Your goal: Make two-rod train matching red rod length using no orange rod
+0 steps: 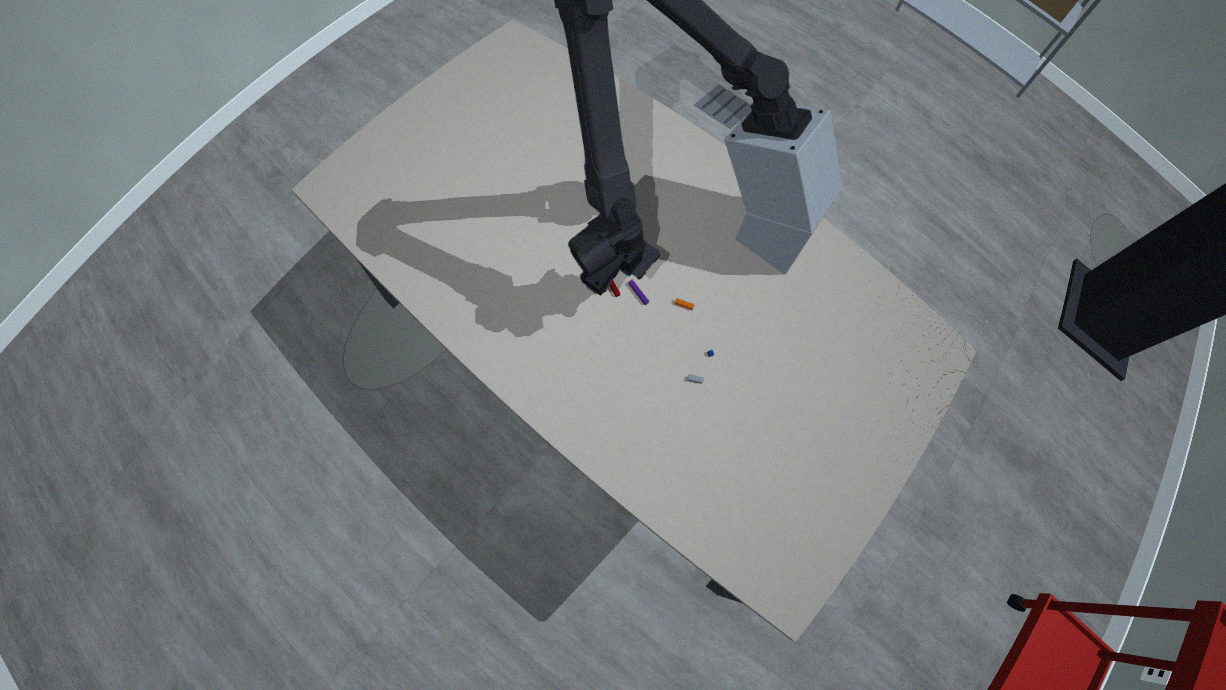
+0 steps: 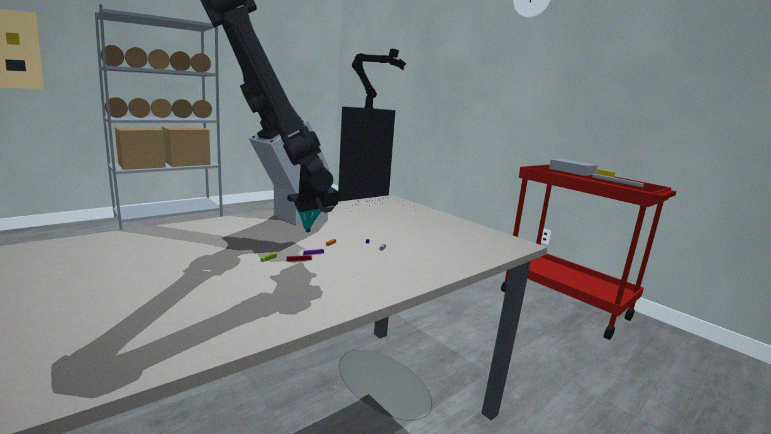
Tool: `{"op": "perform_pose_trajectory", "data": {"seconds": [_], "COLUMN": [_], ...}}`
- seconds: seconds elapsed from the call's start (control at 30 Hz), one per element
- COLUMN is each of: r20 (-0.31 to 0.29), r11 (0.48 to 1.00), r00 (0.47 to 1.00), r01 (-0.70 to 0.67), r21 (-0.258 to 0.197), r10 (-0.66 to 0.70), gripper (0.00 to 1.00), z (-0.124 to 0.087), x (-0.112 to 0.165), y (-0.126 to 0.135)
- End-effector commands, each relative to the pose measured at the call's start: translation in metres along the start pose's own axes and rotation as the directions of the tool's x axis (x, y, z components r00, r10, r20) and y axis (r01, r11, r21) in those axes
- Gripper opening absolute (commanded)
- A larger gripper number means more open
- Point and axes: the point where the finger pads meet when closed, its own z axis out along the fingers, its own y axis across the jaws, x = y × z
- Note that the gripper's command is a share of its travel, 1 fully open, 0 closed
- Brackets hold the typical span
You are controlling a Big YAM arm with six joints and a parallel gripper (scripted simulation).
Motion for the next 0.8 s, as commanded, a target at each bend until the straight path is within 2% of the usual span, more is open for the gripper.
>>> {"op": "perform_pose_trajectory", "data": {"seconds": [0.0, 0.03, 0.23, 0.5, 0.57, 0.77], "r20": [0.150, 0.137, 0.159, 0.156, 0.156, 0.154], "r11": [1.000, 0.999, 0.998, 0.998, 0.998, 0.998], "r00": [0.989, 0.990, 0.986, 0.987, 0.987, 0.987], "r01": [-0.008, -0.039, -0.051, -0.049, -0.049, -0.048], "r21": [0.030, 0.028, 0.033, 0.031, 0.031, 0.031], "r10": [0.004, 0.034, 0.045, 0.044, 0.044, 0.042], "gripper": [0.05, 0.05, 0.05, 0.05, 0.05, 0.05], "z": [-0.034, -0.027, -0.024, 0.003, 0.003, 0.030], "x": [-0.067, -0.063, -0.070, -0.072, -0.072, -0.074], "y": [-0.010, -0.022, -0.025, -0.025, -0.025, -0.025]}}
